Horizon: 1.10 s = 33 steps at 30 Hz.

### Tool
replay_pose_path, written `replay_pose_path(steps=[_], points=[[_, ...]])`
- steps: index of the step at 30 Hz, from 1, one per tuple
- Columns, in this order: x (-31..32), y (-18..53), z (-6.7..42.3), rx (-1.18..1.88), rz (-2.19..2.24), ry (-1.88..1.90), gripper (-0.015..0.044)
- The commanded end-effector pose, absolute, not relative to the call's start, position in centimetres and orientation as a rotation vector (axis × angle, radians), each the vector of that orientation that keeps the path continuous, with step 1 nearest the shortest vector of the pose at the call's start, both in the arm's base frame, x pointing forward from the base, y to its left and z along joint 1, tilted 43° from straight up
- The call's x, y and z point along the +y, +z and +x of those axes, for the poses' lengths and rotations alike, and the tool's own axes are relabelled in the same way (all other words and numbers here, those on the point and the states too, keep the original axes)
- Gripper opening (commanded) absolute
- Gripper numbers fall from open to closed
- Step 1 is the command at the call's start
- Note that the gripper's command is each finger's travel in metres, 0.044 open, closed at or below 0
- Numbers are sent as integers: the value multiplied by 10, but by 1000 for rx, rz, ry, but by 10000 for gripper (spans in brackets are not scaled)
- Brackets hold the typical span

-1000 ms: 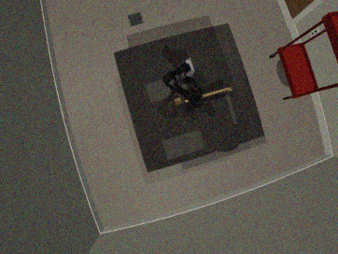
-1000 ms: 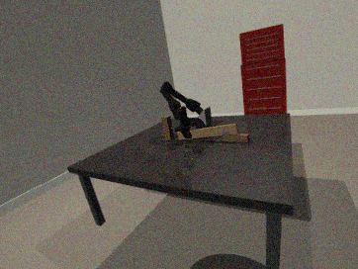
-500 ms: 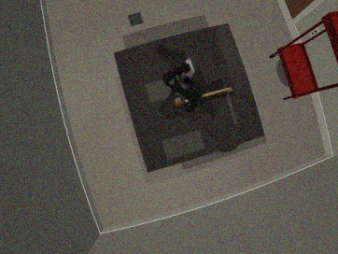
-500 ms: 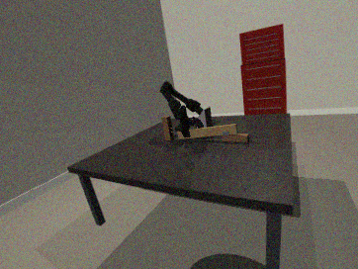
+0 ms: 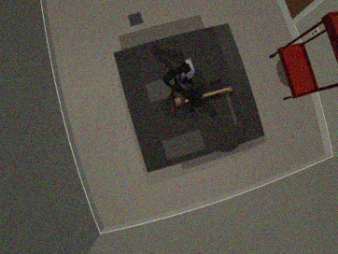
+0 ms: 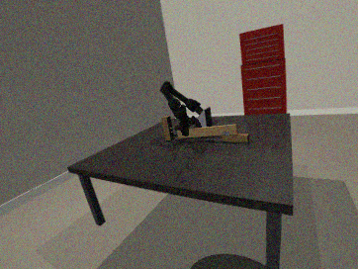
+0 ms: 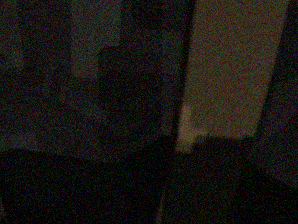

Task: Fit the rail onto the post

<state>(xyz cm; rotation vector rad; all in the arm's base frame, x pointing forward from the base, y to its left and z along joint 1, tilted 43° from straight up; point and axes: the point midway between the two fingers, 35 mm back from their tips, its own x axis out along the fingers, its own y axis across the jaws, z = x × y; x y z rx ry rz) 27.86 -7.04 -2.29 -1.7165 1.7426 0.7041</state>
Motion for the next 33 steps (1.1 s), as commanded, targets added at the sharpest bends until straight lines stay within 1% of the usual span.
replay_pose_path(steps=[1,33], points=[[-66,-20,282,1729,-1720,706,0],[-55,-9,282,1728,-1719,706,0]])
